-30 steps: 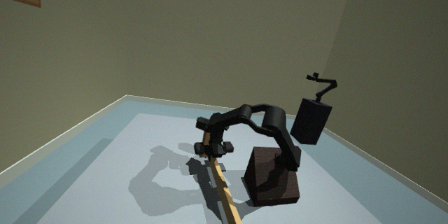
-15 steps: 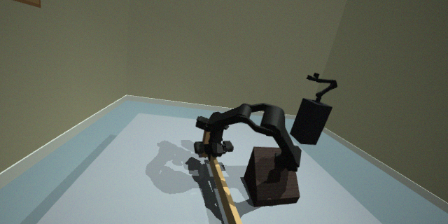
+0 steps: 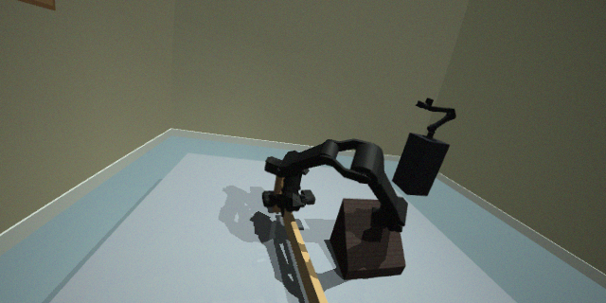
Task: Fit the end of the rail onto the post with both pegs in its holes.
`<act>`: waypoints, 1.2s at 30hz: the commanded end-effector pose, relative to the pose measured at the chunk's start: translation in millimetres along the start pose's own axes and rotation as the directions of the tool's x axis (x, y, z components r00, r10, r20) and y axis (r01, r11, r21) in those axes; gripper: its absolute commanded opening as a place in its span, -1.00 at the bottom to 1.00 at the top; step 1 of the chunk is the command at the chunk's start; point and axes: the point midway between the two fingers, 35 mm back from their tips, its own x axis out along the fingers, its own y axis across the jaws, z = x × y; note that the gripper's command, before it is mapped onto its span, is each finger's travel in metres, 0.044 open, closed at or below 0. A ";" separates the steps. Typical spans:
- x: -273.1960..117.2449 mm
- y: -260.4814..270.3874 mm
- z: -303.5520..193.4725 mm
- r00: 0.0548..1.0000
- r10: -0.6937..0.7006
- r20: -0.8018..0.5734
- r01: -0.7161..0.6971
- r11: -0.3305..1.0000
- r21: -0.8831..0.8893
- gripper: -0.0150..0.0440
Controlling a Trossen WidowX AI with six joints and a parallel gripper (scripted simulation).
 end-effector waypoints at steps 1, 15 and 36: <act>-0.7 0.1 -2.7 1.000 -0.001 -0.003 0.001 1.000 -0.001 -0.49; -1.4 0.1 -7.0 1.000 -0.001 -0.003 0.001 1.000 -0.002 -0.49; -1.3 -0.1 -13.7 1.000 -0.001 -0.004 0.001 1.000 -0.002 -0.49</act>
